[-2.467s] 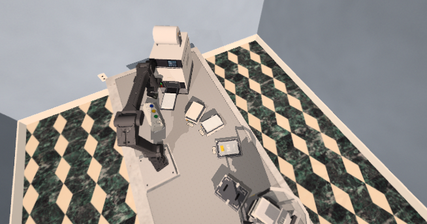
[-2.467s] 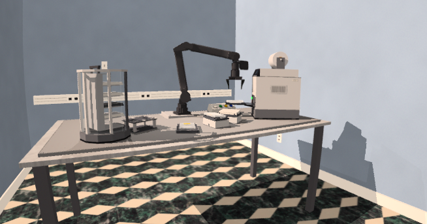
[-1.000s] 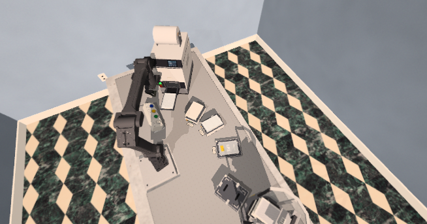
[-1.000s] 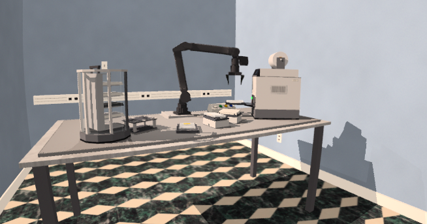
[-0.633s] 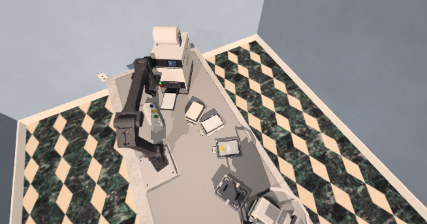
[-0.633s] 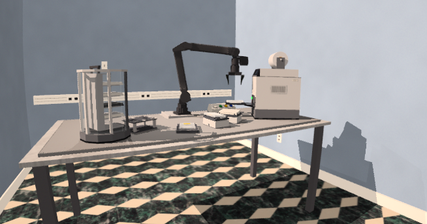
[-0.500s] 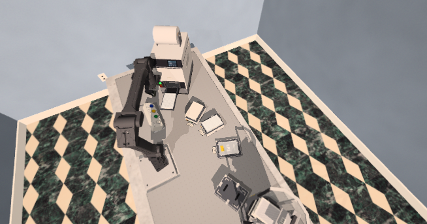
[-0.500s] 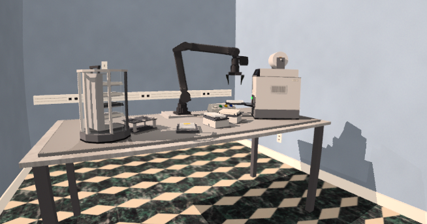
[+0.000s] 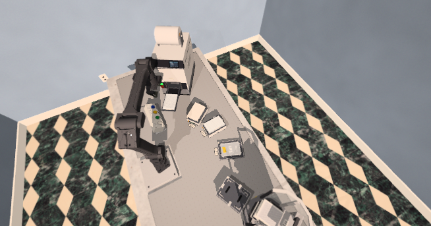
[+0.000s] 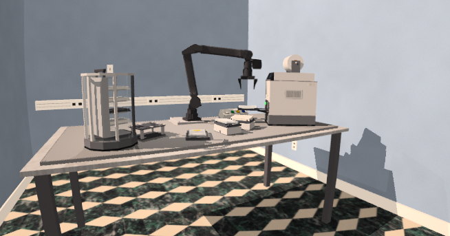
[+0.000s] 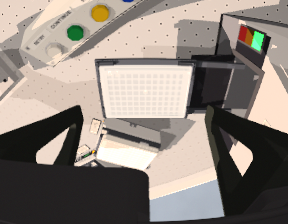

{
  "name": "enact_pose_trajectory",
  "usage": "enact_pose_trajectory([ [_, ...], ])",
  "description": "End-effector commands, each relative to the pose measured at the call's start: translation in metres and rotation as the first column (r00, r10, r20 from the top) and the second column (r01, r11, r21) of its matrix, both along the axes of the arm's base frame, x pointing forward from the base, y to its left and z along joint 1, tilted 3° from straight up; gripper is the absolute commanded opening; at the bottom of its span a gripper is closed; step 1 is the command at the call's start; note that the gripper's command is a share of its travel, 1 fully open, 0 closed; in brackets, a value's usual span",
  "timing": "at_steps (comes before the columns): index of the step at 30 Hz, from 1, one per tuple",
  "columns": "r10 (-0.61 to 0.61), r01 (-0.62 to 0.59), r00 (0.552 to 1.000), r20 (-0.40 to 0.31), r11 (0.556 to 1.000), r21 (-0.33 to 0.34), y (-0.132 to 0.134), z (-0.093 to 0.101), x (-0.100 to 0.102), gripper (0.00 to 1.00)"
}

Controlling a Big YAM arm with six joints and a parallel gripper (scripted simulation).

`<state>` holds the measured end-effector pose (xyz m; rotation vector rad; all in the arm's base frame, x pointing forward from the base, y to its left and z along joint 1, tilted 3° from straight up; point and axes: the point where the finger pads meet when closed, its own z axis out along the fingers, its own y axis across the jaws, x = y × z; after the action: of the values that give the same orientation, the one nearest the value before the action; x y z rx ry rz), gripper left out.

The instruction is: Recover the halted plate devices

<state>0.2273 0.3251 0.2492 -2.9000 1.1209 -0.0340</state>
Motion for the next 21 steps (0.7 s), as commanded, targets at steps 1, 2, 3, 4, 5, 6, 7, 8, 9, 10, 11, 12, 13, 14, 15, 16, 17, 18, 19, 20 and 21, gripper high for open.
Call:
enact_pose_trajectory([
  [1,-0.008,0.005,0.999,0.036,0.998,0.058,0.012,0.027,0.012,1.00],
  [2,-0.008,0.005,0.999,0.036,0.998,0.058,0.012,0.027,0.012,1.00],
  [3,-0.008,0.005,0.999,0.036,0.998,0.058,0.012,0.027,0.012,1.00],
  [4,-0.008,0.005,0.999,0.036,0.998,0.058,0.012,0.027,0.012,1.00],
  [5,-0.008,0.005,0.999,0.036,0.998,0.058,0.012,0.027,0.012,1.00],
  [6,-0.058,0.055,0.998,0.036,0.996,0.066,0.008,0.030,0.015,1.00],
  [7,-0.091,0.088,0.995,0.037,0.993,0.073,0.005,0.032,0.017,1.00],
  [8,-0.124,0.121,0.992,0.037,0.990,0.079,0.002,0.034,0.020,1.00],
  [9,-0.157,0.154,0.987,0.033,0.985,0.077,-0.002,0.033,0.021,1.00],
  [10,-0.190,0.187,0.982,0.026,0.980,0.070,-0.006,0.029,0.023,1.00],
  [11,-0.222,0.220,0.975,0.018,0.973,0.061,-0.009,0.024,0.025,1.00],
  [12,-0.222,0.220,0.975,0.018,0.973,0.061,-0.009,0.024,0.025,1.00],
  [13,-0.222,0.220,0.975,0.018,0.973,0.061,-0.009,0.024,0.025,1.00],
  [14,-0.254,0.254,0.967,0.005,0.967,0.038,-0.010,0.014,0.028,1.00],
  [15,-0.286,0.286,0.958,0.002,0.958,0.037,-0.014,0.013,0.029,1.00],
  [16,-0.318,0.317,0.948,-0.001,0.948,0.037,-0.017,0.012,0.031,1.00],
  [17,-0.349,0.349,0.937,-0.003,0.936,0.036,-0.021,0.011,0.032,1.00],
  [18,-0.380,0.380,0.925,-0.005,0.924,0.036,-0.024,0.011,0.034,1.00],
  [19,-0.410,0.410,0.912,-0.007,0.911,0.036,-0.027,0.011,0.036,1.00],
  [20,-0.441,0.441,0.898,-0.009,0.897,0.036,-0.030,0.010,0.038,1.00],
  [21,-0.470,0.470,0.883,-0.011,0.882,0.037,-0.032,0.010,0.040,1.00],
])
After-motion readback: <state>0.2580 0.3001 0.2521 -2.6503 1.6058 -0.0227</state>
